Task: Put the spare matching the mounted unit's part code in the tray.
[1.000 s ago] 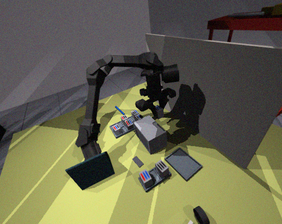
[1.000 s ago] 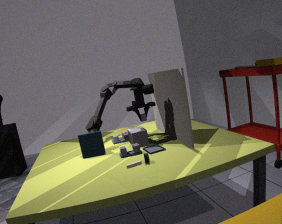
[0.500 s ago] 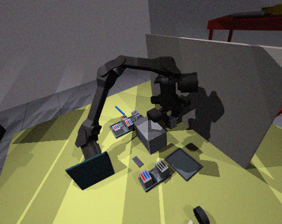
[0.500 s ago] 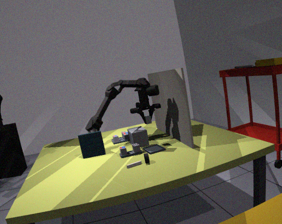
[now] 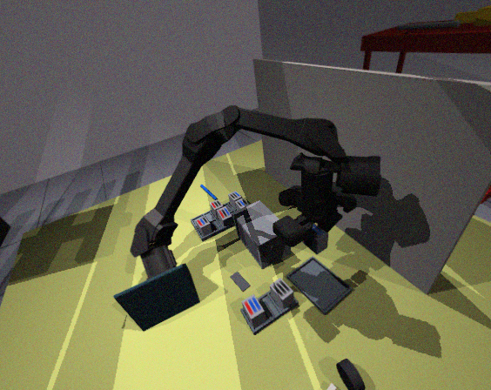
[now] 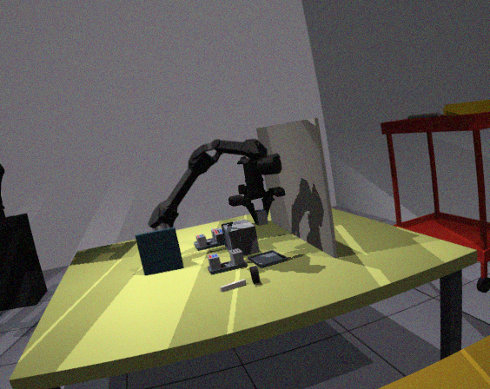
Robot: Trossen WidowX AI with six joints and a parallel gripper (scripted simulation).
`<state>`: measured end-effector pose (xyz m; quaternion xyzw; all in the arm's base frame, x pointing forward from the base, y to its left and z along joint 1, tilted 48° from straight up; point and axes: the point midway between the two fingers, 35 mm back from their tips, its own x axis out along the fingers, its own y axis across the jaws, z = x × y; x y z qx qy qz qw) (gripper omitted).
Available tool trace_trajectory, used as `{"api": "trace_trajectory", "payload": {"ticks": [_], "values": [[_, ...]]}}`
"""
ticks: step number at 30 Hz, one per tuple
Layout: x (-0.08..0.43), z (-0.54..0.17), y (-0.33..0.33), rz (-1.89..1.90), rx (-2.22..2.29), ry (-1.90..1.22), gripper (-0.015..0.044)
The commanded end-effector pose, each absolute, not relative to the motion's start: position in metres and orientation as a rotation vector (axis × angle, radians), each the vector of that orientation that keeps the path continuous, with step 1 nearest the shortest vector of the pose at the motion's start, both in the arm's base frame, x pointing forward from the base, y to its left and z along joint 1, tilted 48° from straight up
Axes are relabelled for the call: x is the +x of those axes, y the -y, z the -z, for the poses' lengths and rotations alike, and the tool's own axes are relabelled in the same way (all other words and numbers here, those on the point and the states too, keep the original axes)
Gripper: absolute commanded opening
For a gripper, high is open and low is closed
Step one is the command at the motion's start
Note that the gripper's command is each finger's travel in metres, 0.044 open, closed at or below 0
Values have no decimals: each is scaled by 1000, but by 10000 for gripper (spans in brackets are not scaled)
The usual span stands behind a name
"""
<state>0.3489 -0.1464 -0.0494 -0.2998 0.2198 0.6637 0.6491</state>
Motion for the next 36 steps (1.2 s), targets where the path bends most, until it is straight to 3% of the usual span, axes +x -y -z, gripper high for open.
{"api": "trace_trajectory", "payload": {"ticks": [1, 36], "values": [[345, 67, 158, -1509, -690, -488, 0], [349, 92, 140, -1508, -691, -487, 0]]}}
